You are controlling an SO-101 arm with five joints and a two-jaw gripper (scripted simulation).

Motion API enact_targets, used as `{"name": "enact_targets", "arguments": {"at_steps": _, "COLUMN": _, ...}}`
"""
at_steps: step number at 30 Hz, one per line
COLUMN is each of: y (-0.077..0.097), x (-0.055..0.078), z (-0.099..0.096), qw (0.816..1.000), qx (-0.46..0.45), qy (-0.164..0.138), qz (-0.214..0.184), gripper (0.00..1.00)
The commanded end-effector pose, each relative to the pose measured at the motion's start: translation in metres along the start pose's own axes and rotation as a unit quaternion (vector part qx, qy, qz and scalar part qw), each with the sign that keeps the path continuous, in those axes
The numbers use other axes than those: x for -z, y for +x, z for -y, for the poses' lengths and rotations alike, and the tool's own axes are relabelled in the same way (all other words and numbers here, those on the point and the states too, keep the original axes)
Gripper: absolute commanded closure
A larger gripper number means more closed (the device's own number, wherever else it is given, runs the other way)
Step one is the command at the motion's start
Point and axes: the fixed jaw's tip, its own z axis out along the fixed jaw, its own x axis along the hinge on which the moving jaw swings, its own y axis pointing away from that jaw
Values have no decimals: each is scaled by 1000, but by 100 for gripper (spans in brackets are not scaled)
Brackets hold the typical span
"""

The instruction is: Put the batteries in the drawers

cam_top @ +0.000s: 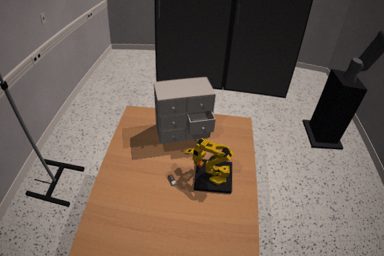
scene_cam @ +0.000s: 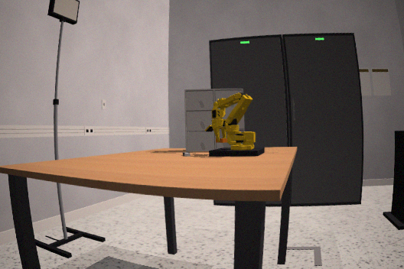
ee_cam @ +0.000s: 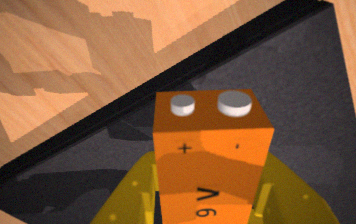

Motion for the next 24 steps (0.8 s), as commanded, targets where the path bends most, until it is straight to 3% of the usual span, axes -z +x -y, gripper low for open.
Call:
{"name": "enact_targets", "arguments": {"at_steps": 1, "y": -5, "x": 1, "z": 11, "qw": 999, "qx": -48, "qy": -1, "qz": 3, "gripper": 100}}
{"name": "enact_targets", "arguments": {"at_steps": 12, "y": -10, "x": 1, "z": 39, "qw": 987, "qx": -164, "qy": -3, "qz": 3, "gripper": 100}}
{"name": "enact_targets", "arguments": {"at_steps": 24, "y": -4, "x": 0, "z": 78, "qw": 949, "qx": -315, "qy": -5, "qz": 3, "gripper": 100}}
